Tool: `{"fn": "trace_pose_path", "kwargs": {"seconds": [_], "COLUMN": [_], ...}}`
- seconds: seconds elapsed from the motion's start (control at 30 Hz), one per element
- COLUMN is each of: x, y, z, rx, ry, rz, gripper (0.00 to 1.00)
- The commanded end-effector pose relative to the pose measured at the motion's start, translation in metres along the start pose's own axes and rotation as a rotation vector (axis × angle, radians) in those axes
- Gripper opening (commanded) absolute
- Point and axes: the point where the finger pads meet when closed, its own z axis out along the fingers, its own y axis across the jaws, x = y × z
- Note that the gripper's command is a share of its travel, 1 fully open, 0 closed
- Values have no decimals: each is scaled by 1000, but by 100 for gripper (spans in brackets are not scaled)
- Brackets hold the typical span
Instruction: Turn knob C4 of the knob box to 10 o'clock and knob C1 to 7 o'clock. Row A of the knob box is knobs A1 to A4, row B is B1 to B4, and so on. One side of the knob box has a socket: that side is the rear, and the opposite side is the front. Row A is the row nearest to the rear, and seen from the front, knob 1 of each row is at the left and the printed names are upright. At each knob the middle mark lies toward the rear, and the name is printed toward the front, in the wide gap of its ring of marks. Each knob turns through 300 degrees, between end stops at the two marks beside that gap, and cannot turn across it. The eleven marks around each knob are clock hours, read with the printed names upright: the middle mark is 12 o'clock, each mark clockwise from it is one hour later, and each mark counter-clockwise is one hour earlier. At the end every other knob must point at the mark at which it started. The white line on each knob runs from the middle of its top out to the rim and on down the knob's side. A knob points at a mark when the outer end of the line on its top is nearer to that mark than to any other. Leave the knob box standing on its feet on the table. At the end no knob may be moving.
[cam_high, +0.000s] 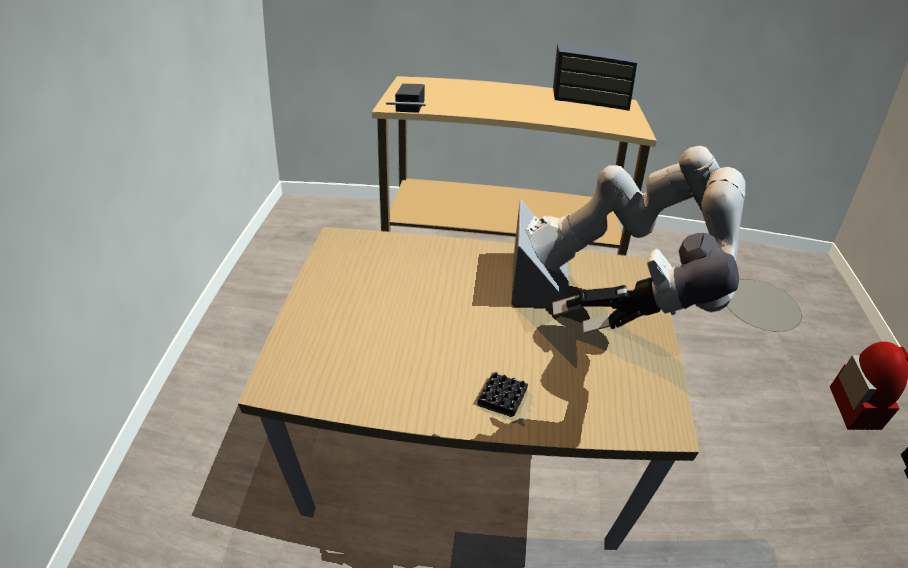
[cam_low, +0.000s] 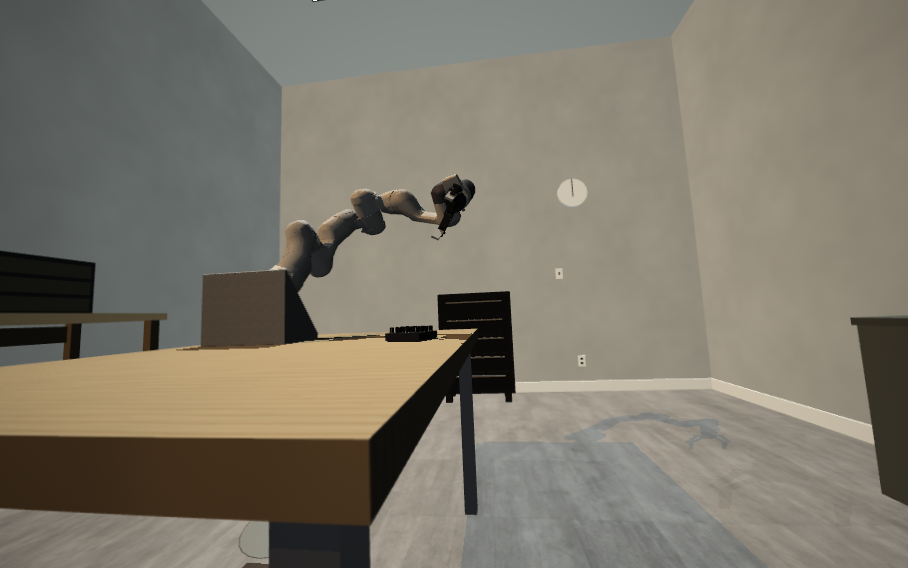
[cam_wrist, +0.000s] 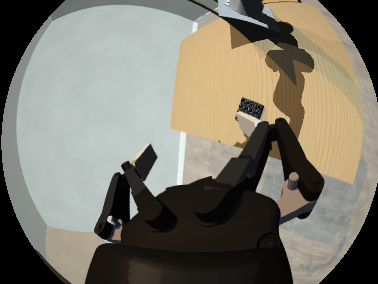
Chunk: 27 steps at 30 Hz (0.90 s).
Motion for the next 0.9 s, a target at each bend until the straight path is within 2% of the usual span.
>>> {"fn": "trace_pose_path", "kwargs": {"seconds": [0.0, 0.63, 0.73, 0.87], "x": [0, 0, 1, 3], "y": [0, 0, 1, 3], "z": [0, 2, 11, 36], "rx": [0, -2, -17, -54], "ry": [0, 0, 1, -3], "rz": [0, -8, -59, -192], "gripper": [100, 100, 100, 100]}}
